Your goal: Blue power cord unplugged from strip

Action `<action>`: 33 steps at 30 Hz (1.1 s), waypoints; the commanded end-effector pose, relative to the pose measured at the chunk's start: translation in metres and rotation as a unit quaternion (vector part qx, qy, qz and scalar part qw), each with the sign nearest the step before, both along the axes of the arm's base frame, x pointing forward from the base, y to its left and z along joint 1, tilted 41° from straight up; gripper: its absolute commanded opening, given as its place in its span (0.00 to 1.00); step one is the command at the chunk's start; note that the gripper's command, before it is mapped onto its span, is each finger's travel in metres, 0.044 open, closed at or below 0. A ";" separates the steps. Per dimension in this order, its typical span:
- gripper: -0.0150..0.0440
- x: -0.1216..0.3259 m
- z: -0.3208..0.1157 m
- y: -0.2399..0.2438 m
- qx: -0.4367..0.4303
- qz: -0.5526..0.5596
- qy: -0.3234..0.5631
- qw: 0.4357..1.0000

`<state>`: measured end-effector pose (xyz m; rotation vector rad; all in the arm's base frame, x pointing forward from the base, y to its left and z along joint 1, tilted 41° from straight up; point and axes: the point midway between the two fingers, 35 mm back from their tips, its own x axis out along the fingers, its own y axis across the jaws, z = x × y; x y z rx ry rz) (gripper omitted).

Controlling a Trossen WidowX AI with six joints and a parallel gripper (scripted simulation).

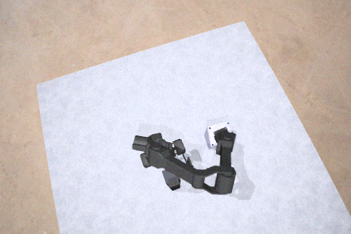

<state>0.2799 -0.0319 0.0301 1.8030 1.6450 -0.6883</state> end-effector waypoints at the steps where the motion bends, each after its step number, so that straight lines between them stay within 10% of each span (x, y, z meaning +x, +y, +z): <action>1: 0.25 0.000 -0.014 -0.027 -0.029 -0.014 0.005 0.999; 16: 0.25 -0.004 -0.027 -0.048 -0.029 -0.015 0.006 0.999; 33: 1.00 -0.003 -0.038 -0.066 -0.029 -0.015 0.006 0.999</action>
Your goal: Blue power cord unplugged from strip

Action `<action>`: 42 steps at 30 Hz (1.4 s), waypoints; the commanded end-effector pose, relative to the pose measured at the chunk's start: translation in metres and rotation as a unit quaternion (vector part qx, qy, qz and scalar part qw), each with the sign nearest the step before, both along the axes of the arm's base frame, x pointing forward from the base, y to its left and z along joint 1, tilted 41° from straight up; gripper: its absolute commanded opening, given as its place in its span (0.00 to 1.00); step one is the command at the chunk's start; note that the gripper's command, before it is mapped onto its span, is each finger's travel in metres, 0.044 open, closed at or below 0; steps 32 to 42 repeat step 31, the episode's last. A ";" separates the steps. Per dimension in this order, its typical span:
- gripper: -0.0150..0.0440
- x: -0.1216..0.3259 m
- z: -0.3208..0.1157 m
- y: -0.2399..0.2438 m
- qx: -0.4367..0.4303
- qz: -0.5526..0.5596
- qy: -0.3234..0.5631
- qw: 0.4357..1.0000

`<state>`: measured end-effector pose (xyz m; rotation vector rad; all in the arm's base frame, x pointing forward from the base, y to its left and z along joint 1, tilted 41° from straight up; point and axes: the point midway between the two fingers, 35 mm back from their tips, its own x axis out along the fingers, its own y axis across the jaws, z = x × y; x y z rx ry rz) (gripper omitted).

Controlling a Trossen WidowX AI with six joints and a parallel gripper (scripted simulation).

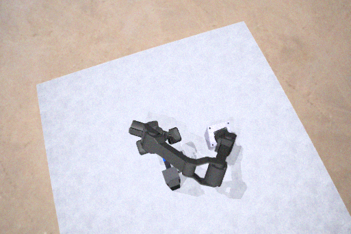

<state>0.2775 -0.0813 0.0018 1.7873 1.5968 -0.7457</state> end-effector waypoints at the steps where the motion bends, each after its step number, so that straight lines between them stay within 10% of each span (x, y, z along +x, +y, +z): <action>1: 1.00 -0.001 -0.015 -0.026 -0.002 -0.003 0.002 1.000; 42: 1.00 -0.004 -0.024 -0.043 -0.002 -0.002 0.001 1.000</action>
